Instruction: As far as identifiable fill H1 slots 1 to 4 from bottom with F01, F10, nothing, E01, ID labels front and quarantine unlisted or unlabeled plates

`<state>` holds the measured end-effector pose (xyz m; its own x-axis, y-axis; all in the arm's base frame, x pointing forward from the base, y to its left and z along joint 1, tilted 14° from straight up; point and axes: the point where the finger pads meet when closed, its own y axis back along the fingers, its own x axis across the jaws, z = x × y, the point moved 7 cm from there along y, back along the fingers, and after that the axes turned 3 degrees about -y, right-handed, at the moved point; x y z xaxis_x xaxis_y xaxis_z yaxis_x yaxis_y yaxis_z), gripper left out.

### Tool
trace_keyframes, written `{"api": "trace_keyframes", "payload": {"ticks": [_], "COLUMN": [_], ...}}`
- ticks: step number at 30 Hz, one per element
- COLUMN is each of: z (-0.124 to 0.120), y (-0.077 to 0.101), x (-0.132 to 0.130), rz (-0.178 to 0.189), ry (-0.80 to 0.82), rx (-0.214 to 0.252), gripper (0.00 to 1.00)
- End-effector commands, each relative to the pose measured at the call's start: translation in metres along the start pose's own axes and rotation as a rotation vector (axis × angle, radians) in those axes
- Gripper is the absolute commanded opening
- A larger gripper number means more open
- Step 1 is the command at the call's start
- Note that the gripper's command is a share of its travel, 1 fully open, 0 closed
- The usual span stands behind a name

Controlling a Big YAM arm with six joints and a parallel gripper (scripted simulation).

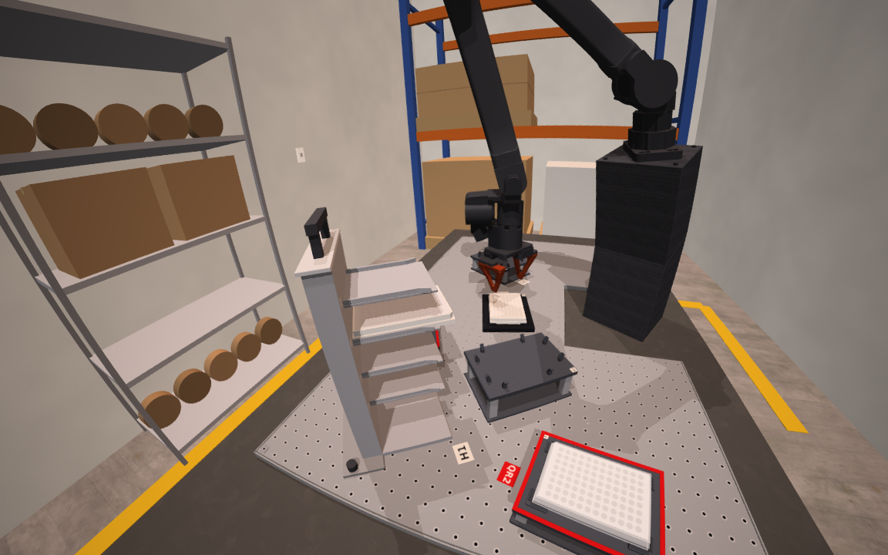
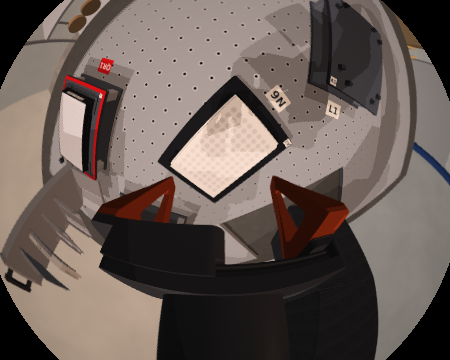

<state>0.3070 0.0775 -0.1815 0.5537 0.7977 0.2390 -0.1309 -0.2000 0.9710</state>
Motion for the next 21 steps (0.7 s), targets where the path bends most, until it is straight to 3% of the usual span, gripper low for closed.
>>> {"api": "trace_keyframes", "payload": {"ticks": [1,21], "z": [0.0032,0.0033], "y": [0.0021,0.0021], "x": [-0.0023,-0.0021], "rz": [0.002,0.002], "ry": [0.073,0.43], "rx": [-0.004,-0.005], "gripper": [1.0,1.0]}}
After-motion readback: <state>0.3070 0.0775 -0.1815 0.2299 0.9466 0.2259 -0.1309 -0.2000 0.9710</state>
